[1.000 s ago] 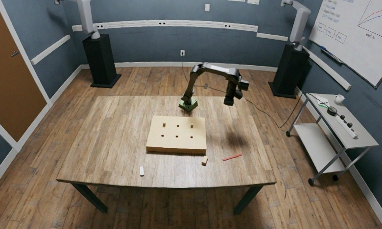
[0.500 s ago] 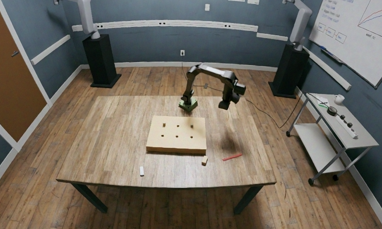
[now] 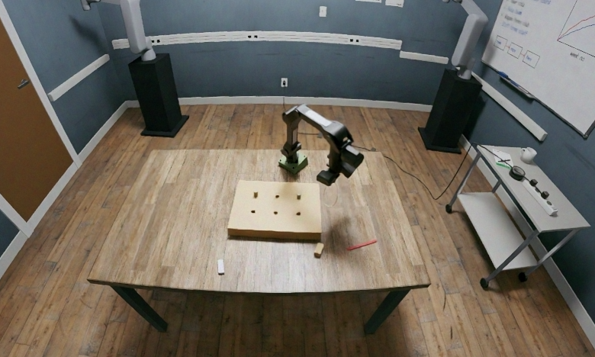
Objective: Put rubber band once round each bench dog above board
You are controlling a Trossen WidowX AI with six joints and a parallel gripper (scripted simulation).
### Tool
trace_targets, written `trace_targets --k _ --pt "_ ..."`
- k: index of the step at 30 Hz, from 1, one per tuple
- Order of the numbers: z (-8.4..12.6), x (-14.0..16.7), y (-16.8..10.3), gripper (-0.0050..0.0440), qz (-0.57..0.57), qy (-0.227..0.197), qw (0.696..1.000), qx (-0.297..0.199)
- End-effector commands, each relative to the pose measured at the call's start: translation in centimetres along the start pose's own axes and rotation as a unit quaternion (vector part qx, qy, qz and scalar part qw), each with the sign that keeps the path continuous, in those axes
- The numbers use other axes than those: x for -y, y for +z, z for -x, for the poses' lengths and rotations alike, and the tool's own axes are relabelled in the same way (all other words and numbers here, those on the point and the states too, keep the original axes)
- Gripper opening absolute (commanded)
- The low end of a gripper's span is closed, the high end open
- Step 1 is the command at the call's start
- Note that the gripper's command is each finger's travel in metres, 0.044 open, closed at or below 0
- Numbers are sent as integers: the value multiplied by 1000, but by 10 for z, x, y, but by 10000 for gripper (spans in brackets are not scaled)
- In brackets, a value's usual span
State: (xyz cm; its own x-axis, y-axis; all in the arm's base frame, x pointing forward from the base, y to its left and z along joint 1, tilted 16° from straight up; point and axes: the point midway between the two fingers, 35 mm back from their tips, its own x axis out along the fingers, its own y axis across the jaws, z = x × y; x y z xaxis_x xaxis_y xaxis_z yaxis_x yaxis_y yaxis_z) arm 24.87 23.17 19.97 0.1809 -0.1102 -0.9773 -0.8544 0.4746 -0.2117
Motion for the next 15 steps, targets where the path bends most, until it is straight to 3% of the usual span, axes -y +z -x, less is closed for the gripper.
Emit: trace_targets --k 1,11,15 --pt "12 38 -15 -50 -39 3 999 19" --pt "13 106 -61 -50 -124 8 992 21" --pt "12 118 -72 -50 -140 9 990 21"
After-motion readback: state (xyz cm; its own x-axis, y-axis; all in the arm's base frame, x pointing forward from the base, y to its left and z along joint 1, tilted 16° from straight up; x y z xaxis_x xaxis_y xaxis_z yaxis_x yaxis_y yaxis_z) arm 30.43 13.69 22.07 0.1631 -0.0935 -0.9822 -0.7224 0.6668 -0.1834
